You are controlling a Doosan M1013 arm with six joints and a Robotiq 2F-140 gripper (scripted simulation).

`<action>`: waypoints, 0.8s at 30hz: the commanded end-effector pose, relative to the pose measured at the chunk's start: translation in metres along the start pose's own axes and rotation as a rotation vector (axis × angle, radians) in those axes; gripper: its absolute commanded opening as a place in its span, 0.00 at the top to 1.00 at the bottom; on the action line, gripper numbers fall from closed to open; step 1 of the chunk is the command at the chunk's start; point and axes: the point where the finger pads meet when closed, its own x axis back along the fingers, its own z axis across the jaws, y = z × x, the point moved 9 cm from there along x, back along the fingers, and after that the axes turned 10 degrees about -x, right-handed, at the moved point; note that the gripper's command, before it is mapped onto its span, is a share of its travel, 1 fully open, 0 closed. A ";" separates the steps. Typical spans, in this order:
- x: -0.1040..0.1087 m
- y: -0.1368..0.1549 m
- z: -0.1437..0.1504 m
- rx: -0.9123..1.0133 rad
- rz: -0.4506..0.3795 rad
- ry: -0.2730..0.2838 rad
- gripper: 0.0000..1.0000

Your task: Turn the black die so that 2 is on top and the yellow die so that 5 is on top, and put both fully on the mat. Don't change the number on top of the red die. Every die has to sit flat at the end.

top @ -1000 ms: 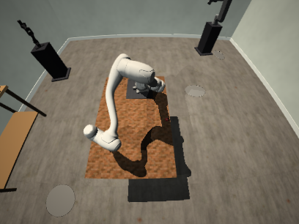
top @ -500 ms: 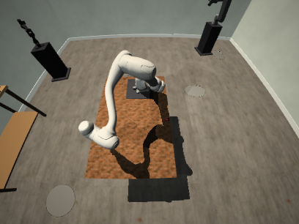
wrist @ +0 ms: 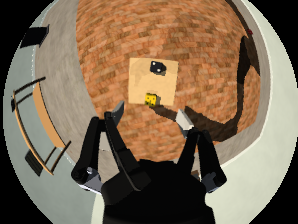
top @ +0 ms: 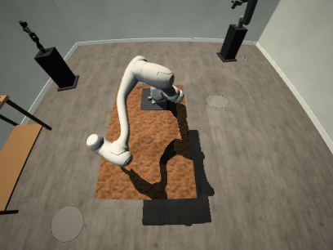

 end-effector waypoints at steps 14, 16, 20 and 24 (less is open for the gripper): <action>0.001 0.000 0.000 0.000 0.000 0.000 0.00; 0.002 0.000 0.000 0.000 0.000 0.000 0.00; 0.007 0.000 0.000 0.000 0.000 0.000 0.00; 0.019 0.000 0.000 0.000 0.000 0.000 0.00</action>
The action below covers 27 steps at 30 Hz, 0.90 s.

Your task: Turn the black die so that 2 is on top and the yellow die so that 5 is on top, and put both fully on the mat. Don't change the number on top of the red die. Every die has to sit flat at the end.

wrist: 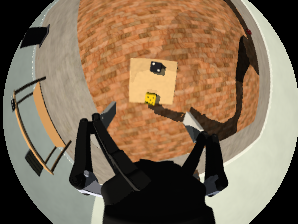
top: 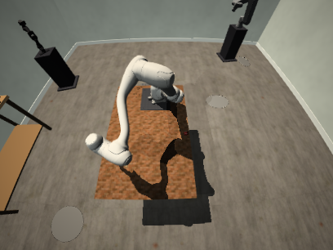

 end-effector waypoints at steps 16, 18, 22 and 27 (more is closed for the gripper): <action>0.058 0.000 0.000 0.000 0.000 0.000 0.00; 0.060 0.000 0.000 0.000 0.000 0.000 0.00; 0.061 0.000 0.000 0.000 0.000 0.000 0.00; 0.061 0.000 0.000 0.000 0.000 0.000 0.00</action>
